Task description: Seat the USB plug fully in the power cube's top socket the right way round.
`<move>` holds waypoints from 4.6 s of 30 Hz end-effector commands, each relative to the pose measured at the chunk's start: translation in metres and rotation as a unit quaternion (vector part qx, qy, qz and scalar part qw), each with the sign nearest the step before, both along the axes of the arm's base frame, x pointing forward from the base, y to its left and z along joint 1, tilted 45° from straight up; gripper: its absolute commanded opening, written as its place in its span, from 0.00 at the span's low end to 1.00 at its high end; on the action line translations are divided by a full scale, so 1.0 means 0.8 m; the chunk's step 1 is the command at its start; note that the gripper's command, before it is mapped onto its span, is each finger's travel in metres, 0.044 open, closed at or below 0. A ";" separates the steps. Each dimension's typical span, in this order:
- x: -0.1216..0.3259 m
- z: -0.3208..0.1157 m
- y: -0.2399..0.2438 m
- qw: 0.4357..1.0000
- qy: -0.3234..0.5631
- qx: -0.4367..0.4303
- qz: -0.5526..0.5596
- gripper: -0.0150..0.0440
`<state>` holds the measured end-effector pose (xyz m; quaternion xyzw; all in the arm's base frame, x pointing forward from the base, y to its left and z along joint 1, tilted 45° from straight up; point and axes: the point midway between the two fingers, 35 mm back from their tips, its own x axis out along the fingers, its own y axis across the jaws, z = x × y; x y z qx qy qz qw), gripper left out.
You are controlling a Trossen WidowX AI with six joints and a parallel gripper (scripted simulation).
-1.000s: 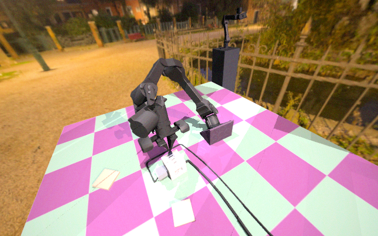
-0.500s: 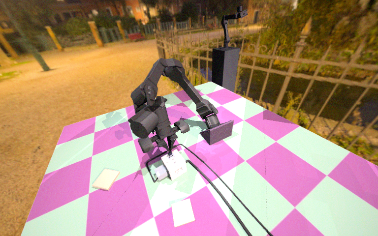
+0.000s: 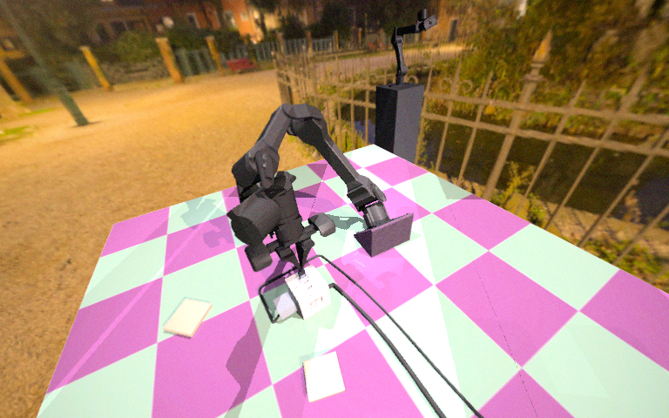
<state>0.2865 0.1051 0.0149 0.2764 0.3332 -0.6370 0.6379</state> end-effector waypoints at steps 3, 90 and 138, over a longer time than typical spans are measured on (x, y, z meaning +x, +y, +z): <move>0.000 -0.001 -0.001 1.000 0.001 0.000 0.003 0.25; 0.000 -0.010 -0.010 1.000 0.001 0.000 0.003 0.25; 0.000 -0.011 -0.008 1.000 -0.001 0.002 0.003 0.34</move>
